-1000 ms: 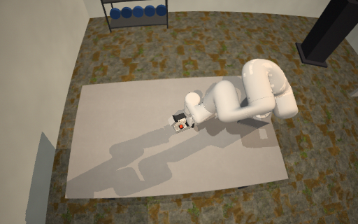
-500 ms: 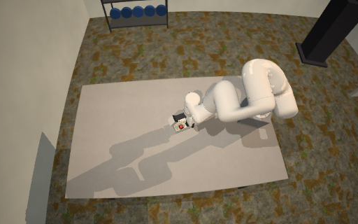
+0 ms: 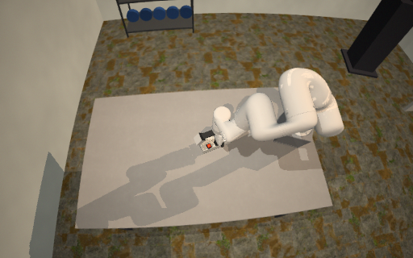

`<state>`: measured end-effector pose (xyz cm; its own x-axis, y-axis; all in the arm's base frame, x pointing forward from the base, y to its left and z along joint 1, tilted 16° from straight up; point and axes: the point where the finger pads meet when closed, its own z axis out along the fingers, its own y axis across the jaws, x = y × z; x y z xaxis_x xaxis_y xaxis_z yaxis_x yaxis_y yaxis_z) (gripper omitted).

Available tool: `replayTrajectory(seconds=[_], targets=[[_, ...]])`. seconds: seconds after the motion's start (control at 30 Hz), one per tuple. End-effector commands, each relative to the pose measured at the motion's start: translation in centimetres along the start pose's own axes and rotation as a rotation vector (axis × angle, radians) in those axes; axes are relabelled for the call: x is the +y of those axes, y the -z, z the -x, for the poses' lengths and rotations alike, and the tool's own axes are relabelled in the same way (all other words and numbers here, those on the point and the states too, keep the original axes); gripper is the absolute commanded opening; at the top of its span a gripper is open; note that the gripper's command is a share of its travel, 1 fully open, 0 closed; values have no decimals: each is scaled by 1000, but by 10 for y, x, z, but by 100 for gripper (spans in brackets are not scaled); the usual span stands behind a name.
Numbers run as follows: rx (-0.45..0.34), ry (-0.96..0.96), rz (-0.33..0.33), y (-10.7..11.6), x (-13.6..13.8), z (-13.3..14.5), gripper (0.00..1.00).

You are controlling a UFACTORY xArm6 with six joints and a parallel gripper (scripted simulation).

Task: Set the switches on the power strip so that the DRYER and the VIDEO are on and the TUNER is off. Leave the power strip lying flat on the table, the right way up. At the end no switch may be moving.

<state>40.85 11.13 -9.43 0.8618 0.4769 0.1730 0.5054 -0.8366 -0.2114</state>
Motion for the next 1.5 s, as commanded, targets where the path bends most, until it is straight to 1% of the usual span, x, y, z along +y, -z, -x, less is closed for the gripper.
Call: replayTrajectory(seconds=[0.0, 0.67, 1.47], targets=[[3, 0, 1, 0, 0, -1, 0], [3, 0, 1, -7, 0, -1, 0], [3, 0, 1, -5, 0, -1, 0]])
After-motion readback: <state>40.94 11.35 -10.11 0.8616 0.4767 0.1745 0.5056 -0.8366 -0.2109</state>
